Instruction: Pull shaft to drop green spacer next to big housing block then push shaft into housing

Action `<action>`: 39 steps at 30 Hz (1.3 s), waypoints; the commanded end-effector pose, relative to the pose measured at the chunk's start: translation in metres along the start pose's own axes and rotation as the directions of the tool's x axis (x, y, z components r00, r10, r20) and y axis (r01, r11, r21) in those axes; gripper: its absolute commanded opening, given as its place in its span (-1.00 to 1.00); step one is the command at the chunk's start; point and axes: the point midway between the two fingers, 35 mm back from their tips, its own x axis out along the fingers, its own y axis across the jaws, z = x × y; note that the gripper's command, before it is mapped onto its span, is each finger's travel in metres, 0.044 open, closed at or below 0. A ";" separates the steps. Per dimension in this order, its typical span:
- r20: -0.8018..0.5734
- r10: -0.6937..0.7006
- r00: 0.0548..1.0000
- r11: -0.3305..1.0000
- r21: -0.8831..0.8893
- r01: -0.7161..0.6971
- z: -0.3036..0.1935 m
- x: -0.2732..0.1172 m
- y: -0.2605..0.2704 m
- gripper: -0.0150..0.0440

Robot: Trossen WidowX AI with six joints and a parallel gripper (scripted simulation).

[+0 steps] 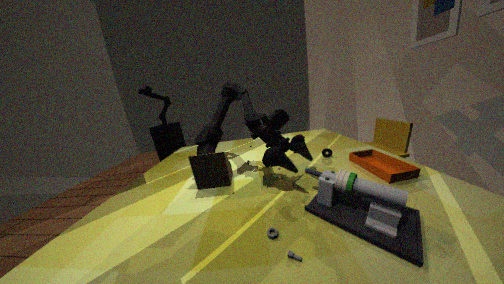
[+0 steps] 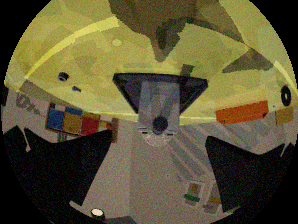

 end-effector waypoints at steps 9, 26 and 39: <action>0.003 0.001 1.000 1.000 -0.002 -0.001 0.002 -0.002 0.001 1.00; 0.003 0.001 1.000 1.000 -0.002 -0.001 0.002 -0.001 0.001 1.00; 0.003 0.001 1.000 1.000 -0.002 -0.001 0.002 0.016 0.001 1.00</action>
